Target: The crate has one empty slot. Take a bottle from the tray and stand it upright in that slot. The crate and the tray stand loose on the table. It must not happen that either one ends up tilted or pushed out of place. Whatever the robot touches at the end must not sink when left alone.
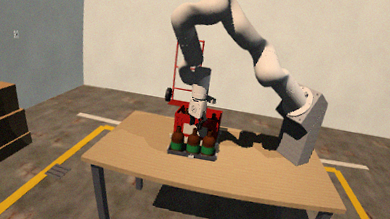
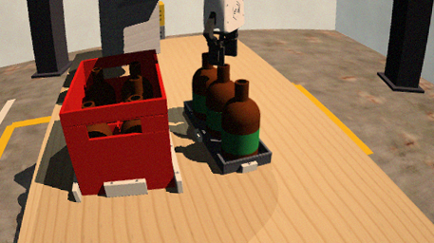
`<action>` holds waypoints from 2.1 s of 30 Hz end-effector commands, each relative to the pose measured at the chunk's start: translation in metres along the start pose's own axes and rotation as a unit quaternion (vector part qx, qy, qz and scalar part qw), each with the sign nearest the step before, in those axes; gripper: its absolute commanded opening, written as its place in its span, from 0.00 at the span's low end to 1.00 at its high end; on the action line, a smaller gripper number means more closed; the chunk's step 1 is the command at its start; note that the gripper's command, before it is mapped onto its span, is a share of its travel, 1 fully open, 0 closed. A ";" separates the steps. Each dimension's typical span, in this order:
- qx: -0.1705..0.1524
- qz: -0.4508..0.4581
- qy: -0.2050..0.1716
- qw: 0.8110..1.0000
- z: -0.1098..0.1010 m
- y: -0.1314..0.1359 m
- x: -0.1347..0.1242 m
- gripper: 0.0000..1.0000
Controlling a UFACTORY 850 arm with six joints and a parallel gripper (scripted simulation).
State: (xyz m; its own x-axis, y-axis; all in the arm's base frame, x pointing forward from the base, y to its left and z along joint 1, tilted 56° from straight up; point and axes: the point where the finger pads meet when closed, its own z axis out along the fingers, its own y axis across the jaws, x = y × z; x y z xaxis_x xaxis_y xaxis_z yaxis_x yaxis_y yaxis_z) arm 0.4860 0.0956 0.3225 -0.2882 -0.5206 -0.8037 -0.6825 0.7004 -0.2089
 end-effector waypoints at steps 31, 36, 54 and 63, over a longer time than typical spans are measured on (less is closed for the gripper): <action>0.000 0.000 0.000 1.000 0.032 0.000 0.000 0.65; 0.000 0.000 0.000 1.000 0.033 0.000 0.000 0.65; 0.000 0.000 0.000 1.000 0.033 0.000 0.000 0.00; 0.000 0.000 0.000 1.000 0.033 0.000 0.000 0.00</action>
State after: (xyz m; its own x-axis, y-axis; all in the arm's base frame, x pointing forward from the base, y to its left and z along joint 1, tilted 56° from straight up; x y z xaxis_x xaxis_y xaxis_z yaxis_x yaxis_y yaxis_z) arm 0.5081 0.1116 0.3044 -0.2880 -0.5206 -0.8038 -0.6823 0.7005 -0.2092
